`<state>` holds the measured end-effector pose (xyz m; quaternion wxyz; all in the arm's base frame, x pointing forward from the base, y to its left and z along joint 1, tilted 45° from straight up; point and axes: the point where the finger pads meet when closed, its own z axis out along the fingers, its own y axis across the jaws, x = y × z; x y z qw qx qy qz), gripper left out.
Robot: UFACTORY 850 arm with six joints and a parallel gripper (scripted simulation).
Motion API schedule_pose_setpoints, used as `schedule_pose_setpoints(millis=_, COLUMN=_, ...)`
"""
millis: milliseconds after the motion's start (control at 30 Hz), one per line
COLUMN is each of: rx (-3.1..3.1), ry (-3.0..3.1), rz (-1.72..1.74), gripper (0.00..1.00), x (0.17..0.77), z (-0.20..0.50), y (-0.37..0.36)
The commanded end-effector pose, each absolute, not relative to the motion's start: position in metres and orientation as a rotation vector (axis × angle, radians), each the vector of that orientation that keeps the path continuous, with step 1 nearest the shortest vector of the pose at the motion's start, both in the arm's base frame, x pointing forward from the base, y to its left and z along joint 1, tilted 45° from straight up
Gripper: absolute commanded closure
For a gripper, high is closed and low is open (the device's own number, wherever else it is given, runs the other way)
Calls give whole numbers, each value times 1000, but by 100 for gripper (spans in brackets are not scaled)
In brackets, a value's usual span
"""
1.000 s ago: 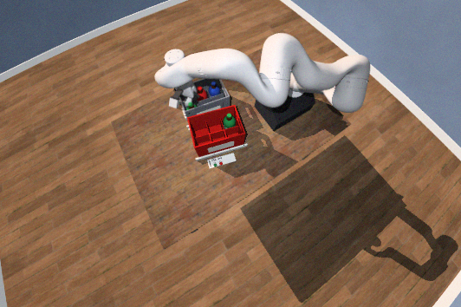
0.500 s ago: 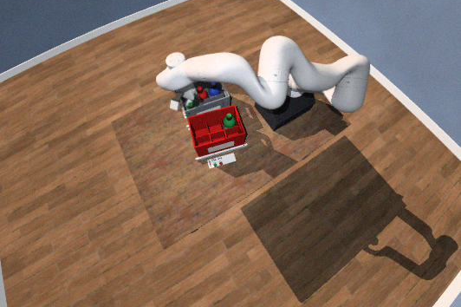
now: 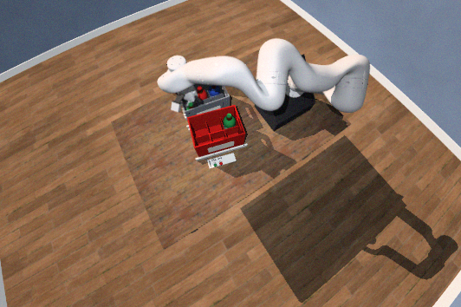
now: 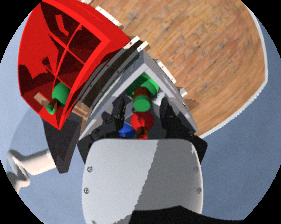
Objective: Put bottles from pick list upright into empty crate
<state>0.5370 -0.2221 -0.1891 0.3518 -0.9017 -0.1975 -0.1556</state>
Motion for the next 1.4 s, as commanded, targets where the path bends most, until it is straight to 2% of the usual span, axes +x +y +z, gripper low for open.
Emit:
schedule_pose_setpoints(millis=0, rx=-2335, ry=-511, rz=-405, gripper=35, x=539, z=-192, y=-220)
schedule_pose_setpoints(millis=867, rx=-2335, ry=-511, rz=-405, gripper=35, x=541, z=-202, y=-210)
schedule_pose_setpoints(millis=900, rx=-2335, ry=-511, rz=-405, gripper=100, x=540, z=-200, y=-212)
schedule_pose_setpoints(millis=1367, rx=-2335, ry=-511, rz=-405, gripper=100, x=540, z=-200, y=-212)
